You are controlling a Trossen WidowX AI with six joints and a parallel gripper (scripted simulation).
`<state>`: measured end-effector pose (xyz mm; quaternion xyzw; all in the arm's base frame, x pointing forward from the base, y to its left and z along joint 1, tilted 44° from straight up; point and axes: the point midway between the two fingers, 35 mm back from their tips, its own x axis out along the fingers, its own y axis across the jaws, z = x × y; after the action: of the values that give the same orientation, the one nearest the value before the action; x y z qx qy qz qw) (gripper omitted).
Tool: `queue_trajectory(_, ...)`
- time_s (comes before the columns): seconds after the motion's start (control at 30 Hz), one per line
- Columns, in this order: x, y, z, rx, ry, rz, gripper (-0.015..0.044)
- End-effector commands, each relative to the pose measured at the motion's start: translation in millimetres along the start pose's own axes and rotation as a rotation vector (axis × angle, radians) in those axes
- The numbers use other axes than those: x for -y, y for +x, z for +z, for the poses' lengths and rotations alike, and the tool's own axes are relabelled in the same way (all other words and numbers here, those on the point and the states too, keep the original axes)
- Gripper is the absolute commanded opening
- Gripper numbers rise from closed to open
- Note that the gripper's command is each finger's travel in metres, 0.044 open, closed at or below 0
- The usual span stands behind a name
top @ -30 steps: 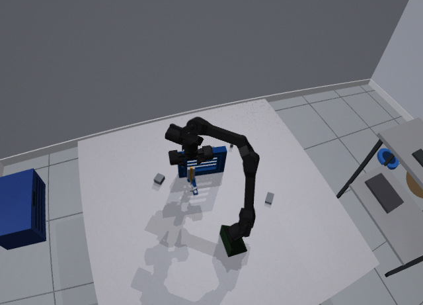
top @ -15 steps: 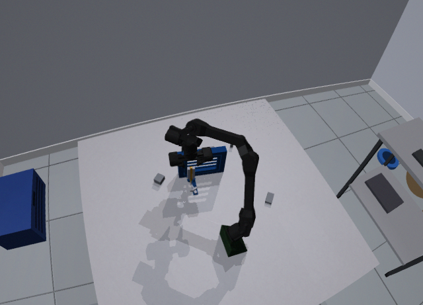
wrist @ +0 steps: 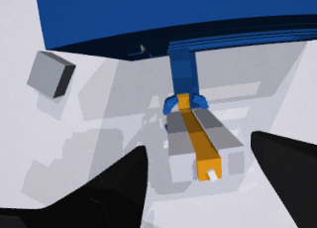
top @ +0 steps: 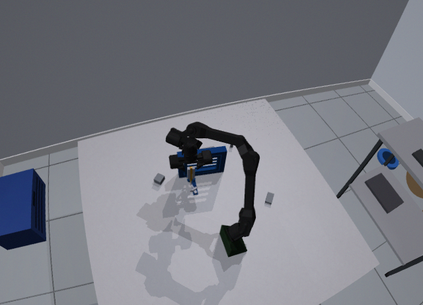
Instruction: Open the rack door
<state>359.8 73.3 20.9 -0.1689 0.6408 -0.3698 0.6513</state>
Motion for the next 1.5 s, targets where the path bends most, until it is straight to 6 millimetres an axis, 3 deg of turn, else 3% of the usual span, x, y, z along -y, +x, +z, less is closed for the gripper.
queue_trajectory(0.0,0.6,7.8,-0.6,-0.017,0.0,0.004,0.0282)
queue_trajectory(0.53,1.5,29.7,-1.8,-0.051,0.004,0.016,0.0282)
queue_trajectory(0.77,1.5,29.7,-1.8,-0.051,0.004,0.016,0.0098)
queue_trajectory(1.2,1.5,29.7,-1.8,-0.051,0.004,0.016,0.0011)
queue_trajectory(1.33,1.5,29.7,-1.8,-0.051,-0.004,0.017,0.0009)
queue_trajectory(1.47,1.5,29.7,-1.8,-0.05,-0.168,0.021,0.0009)
